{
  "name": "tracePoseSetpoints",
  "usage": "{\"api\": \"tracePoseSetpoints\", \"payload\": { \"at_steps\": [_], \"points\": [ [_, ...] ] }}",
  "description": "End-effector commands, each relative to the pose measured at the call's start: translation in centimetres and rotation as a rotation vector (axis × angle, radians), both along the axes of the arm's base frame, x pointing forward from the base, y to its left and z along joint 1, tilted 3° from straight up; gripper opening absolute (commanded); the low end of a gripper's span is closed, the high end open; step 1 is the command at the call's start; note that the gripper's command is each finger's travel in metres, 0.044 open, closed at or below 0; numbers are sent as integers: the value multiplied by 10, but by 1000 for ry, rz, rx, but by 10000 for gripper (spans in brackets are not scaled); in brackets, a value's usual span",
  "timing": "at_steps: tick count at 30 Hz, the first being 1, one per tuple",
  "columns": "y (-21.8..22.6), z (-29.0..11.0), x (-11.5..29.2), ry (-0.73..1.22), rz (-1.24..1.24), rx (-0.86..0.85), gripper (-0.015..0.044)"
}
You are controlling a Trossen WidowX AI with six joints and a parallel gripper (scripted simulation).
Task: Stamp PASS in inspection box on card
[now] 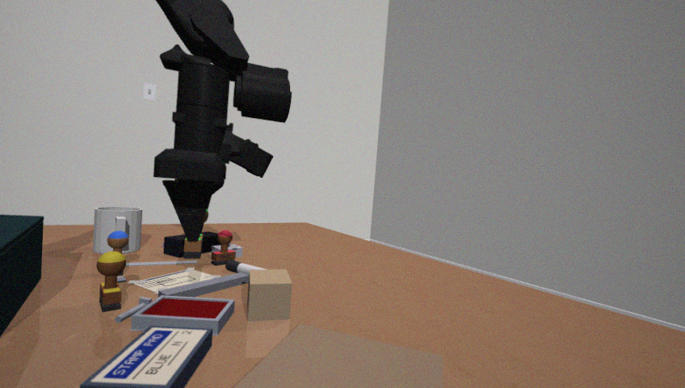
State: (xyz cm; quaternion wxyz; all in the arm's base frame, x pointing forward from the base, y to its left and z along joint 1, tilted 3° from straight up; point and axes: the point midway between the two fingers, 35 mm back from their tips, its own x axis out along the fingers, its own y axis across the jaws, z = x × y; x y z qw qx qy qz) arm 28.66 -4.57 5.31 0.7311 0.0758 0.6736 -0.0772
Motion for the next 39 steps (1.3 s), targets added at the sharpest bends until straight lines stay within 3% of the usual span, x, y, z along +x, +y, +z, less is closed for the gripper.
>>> {"api": "tracePoseSetpoints", "payload": {
  "at_steps": [1,39],
  "points": [
    [13,0,1,0,-102,6,0],
    [116,-2,-6,-12,-957,82,0]
  ]
}}
